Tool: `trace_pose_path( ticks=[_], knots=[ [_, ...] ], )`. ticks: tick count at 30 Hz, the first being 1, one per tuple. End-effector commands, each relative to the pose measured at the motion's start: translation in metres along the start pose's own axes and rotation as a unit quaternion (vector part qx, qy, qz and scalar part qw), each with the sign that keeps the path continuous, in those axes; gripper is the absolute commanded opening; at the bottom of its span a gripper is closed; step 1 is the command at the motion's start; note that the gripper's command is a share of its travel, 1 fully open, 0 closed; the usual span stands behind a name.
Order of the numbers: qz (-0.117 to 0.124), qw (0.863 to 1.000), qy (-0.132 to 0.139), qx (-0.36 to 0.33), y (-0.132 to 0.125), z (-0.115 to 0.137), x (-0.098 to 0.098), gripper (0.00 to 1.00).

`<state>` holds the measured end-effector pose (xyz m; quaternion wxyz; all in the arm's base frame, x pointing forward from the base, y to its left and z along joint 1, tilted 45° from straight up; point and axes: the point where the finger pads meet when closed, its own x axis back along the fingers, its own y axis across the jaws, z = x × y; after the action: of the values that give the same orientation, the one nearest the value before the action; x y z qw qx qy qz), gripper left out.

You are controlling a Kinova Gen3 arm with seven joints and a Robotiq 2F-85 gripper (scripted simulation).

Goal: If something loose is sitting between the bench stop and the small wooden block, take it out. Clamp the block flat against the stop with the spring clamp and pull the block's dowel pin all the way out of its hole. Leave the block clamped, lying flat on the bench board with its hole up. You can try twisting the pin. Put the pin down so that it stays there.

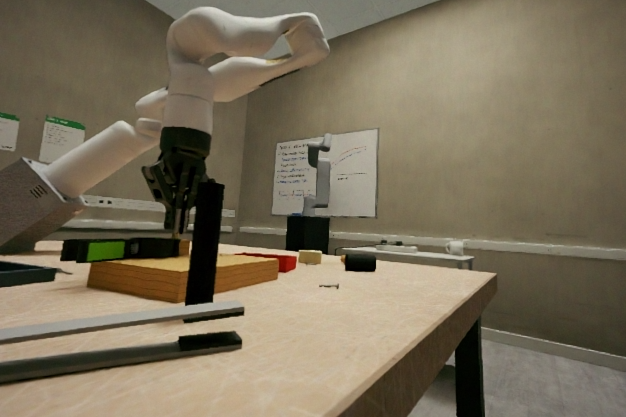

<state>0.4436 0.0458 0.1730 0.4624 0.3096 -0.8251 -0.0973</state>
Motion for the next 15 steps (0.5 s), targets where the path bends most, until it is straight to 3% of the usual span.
trace_pose_path(
  ticks=[1,15],
  knots=[
    [0.001,1.000,-0.001,-0.010,-0.0004,-0.0007,0.0010,0.10],
    [0.001,0.998,-0.001,-0.062,-0.0004,-0.0007,0.0011,0.10]
  ],
)
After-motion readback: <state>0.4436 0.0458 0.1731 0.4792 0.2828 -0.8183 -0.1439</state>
